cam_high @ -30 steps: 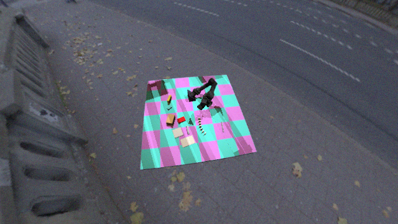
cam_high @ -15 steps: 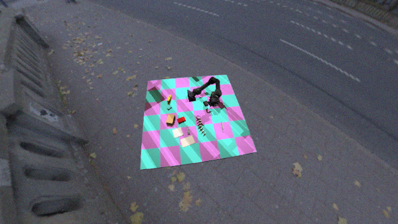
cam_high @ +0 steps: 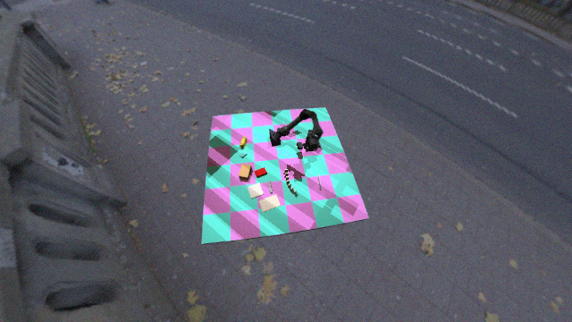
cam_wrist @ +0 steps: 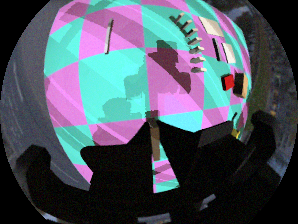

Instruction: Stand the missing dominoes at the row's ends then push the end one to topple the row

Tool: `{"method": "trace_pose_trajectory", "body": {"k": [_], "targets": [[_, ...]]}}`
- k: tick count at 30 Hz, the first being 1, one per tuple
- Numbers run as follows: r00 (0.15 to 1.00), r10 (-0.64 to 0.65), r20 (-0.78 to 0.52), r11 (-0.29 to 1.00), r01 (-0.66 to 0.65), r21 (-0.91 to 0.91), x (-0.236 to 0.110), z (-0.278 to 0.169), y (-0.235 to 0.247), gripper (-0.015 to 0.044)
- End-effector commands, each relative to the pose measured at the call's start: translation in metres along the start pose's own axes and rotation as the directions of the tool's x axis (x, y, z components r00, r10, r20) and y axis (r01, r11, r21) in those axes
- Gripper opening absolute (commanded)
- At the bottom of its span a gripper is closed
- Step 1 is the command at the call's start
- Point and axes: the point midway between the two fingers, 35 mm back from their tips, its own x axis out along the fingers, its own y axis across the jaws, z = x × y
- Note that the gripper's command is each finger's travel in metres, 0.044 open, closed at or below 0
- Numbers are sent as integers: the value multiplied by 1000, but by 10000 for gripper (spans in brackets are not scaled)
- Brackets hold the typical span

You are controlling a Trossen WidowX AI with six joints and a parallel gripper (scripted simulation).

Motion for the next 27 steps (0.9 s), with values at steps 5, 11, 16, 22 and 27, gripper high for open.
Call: {"method": "trace_pose_trajectory", "body": {"k": [5, 11, 16, 22, 27], "targets": [[986, -158, 46, 985, 160, -58, 21, -4, -11, 25], [956, -266, 123, 955, 279, -98, 35, -3, -18, 25], [919, -336, 206, 924, 364, -116, 44, 0, -23, 25], [864, -389, 320, 888, 444, -120, 52, 4, -24, 25], [809, -409, 421, 863, 493, -109, 57, 8, -23, 25]]}}
